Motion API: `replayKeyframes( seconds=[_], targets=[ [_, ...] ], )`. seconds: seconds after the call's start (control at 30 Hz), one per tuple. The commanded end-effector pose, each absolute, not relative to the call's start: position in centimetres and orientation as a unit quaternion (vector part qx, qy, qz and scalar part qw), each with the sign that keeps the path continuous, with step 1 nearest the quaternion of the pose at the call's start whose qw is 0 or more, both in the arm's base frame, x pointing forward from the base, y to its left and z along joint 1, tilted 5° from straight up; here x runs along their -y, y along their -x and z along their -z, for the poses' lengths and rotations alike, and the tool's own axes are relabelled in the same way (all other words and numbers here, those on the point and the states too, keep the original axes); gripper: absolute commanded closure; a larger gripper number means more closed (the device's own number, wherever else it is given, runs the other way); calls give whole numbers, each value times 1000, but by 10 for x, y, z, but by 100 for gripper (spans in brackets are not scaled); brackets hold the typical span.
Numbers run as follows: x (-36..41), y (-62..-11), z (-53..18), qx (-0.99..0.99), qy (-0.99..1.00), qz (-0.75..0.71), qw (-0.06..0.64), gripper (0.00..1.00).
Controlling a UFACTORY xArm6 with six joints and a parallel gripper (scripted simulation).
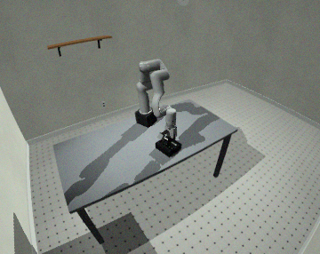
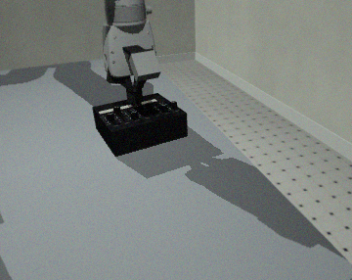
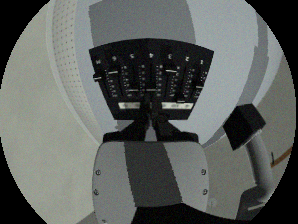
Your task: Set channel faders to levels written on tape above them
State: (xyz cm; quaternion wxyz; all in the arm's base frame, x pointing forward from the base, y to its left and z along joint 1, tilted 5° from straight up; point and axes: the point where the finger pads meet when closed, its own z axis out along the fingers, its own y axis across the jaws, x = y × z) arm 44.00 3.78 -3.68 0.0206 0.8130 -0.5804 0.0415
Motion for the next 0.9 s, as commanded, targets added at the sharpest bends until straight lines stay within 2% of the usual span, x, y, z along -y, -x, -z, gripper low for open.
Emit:
replayKeyframes(
  seconds=[0.0,0.87],
  targets=[
    [-37,-442,35,580,-813,-43,19,100],
    [-26,-446,34,580,-813,-43,19,100]
  ],
)
